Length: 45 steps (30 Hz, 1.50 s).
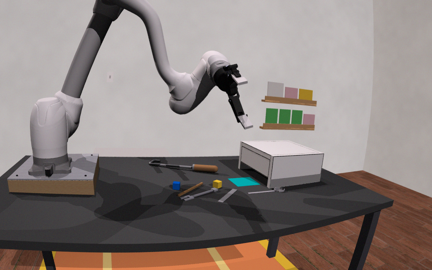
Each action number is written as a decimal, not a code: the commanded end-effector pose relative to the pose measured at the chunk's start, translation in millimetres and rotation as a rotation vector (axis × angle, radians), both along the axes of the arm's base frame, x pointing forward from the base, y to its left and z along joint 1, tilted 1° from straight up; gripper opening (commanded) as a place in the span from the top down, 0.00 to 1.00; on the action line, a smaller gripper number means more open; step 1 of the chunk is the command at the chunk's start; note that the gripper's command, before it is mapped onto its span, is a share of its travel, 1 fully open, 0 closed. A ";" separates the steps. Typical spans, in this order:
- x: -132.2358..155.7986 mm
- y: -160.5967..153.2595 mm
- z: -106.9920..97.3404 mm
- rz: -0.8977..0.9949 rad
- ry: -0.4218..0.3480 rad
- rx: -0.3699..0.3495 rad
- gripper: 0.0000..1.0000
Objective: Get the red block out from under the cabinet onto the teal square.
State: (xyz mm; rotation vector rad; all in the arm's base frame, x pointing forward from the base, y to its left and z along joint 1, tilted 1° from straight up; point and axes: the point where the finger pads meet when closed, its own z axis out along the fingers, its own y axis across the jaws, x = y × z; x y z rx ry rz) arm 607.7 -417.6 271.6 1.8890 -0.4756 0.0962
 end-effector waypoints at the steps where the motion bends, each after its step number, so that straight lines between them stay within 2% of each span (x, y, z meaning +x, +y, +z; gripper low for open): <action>1: 0.0 0.0 0.1 0.000 0.000 0.000 0.00; 2: 0.0 0.0 0.1 0.000 0.000 0.000 0.00; 3: 0.0 0.2 -0.1 0.000 0.000 0.001 1.00; 6: 0.9 11.3 -11.3 -0.004 0.010 0.048 1.00; 8: 3.6 34.6 -32.4 -0.006 0.029 0.140 1.00; 10: 9.6 71.7 -60.0 0.000 0.052 0.283 1.00; 11: 10.3 75.2 -62.7 0.000 0.052 0.283 1.00; 12: 14.2 95.0 -74.5 0.009 0.063 0.371 1.00; 14: 15.9 102.3 -79.5 0.009 0.063 0.371 1.00; 15: 21.9 129.7 -93.6 0.024 0.072 0.466 1.00; 16: 23.0 133.7 -96.1 0.024 0.072 0.466 1.00; 17: 27.4 153.1 -103.2 0.045 0.078 0.564 1.00; 19: 27.4 153.1 -103.2 0.045 0.078 0.564 1.00; 20: 36.2 187.5 -116.3 0.072 0.081 0.664 1.00; 22: 41.6 206.0 -124.5 0.072 0.081 0.664 1.00; 23: 45.9 223.5 -127.1 0.102 0.081 0.761 1.00; 25: 52.4 244.4 -134.8 0.102 0.081 0.761 1.00; 26: 57.0 262.5 -136.4 0.136 0.077 0.853 1.00; 27: 61.0 275.0 -140.1 0.136 0.077 0.853 1.00; 28: 64.5 289.0 -140.2 0.170 0.071 0.936 1.00; 30: 73.4 315.3 -146.0 0.170 0.071 0.936 1.00; 31: 76.8 328.9 -145.2 0.203 0.062 1.008 1.00; 32: 81.5 342.3 -147.3 0.203 0.062 1.008 1.00; 33: 85.1 355.8 -146.4 0.232 0.053 1.069 1.00; 34: 89.8 369.0 -147.9 0.232 0.053 1.069 1.00; 36: 89.8 369.0 -147.9 0.232 0.053 1.069 1.00; 37: 100.7 401.1 -148.1 0.257 0.045 1.117 1.00; 40: 112.1 436.0 -145.2 0.297 0.029 1.190 1.00; 45: 113.1 439.1 -144.9 0.301 0.028 1.197 1.00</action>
